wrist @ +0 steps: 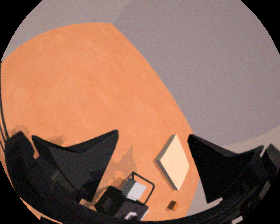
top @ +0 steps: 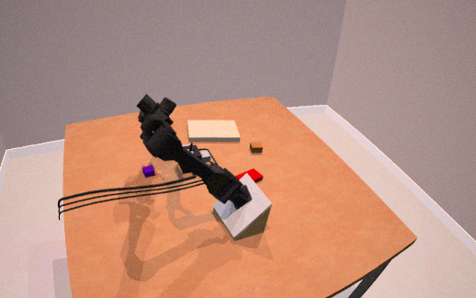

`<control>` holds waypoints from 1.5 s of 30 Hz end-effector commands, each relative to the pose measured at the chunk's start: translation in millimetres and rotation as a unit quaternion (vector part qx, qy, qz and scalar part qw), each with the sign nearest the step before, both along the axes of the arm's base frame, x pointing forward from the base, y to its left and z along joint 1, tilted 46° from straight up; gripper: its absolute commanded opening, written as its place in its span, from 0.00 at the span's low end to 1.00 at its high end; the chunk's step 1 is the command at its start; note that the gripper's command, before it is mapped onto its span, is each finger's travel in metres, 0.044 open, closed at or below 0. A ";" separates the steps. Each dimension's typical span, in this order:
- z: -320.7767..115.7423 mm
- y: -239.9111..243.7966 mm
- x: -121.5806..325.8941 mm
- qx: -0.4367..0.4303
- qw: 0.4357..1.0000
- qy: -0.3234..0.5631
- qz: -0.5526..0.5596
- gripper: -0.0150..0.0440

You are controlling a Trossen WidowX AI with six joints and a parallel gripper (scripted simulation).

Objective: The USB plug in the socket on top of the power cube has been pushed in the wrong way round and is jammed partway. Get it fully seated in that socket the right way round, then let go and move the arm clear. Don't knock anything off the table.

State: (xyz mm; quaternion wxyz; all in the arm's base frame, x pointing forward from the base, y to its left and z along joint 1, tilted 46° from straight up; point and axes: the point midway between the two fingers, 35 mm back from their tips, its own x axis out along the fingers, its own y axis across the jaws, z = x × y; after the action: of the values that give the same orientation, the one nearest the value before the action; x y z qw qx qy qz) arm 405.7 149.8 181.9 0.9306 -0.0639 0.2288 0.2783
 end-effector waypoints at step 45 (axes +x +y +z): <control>-92.7 -99.9 -88.5 0.319 0.323 0.742 -0.493 1.00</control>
State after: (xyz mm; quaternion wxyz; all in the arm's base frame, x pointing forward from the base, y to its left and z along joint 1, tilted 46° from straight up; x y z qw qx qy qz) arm 318.5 47.1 91.6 0.2918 0.5945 0.7071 -0.2480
